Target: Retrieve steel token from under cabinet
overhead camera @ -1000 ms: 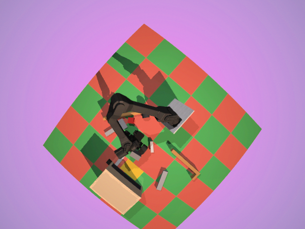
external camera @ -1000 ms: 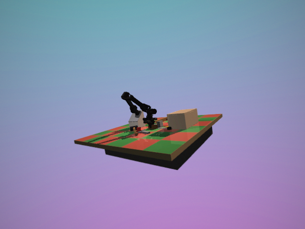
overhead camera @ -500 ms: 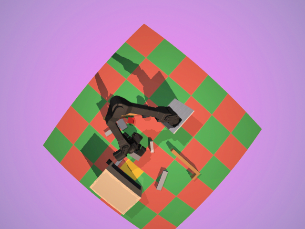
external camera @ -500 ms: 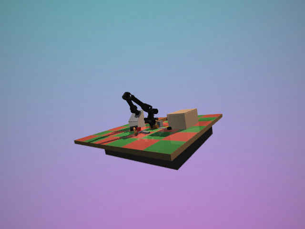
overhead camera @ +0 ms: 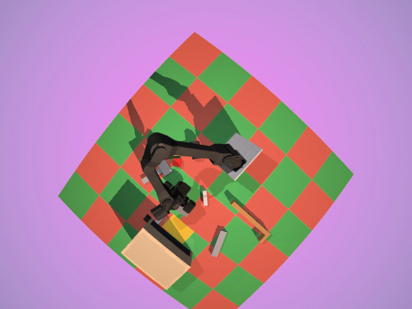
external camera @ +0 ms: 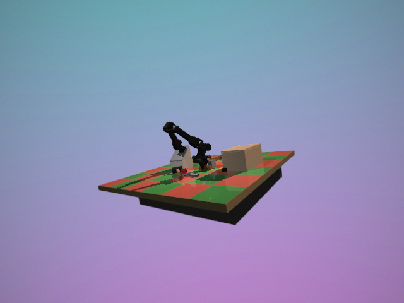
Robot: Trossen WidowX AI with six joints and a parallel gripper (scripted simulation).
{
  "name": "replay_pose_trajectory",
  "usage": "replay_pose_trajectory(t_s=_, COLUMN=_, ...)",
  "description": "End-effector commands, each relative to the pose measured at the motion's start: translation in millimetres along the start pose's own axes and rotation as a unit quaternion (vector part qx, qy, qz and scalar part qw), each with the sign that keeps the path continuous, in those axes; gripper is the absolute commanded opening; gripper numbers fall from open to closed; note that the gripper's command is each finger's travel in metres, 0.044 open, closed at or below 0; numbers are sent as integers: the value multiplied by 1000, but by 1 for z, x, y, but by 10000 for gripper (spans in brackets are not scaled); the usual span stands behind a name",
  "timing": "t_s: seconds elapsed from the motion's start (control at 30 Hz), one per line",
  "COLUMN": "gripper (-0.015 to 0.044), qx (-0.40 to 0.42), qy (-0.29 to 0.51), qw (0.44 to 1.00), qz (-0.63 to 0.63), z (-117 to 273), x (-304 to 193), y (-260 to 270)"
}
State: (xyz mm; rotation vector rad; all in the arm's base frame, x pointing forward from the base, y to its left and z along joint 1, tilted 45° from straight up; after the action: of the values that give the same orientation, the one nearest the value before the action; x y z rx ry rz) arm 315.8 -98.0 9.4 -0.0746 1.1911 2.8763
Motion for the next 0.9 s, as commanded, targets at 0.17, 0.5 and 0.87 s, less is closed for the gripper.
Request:
replay_pose_trajectory(t_s=0.17, gripper=0, qx=-1, qy=6, qw=1000, qz=-7, z=0, x=-15, y=-1)
replay_pose_trajectory(t_s=0.5, gripper=0, qx=-1, qy=6, qw=1000, qz=-7, z=1, x=-25, y=-2)
replay_pose_trajectory(t_s=0.87, gripper=0, qx=-1, qy=6, qw=1000, qz=-8, z=1, x=-35, y=-4)
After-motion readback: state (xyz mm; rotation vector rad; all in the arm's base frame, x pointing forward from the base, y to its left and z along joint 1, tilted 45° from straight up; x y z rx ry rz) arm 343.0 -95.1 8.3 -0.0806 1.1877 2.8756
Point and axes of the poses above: the point midway between the two fingers, 35 mm back from their tips, its own z axis back along the fingers, its own y axis across the jaws, x = y × z, the point moved 6 cm from there along z, back along the fingers, and after that the axes turned 8 degrees about -z, right-handed, at the moved point
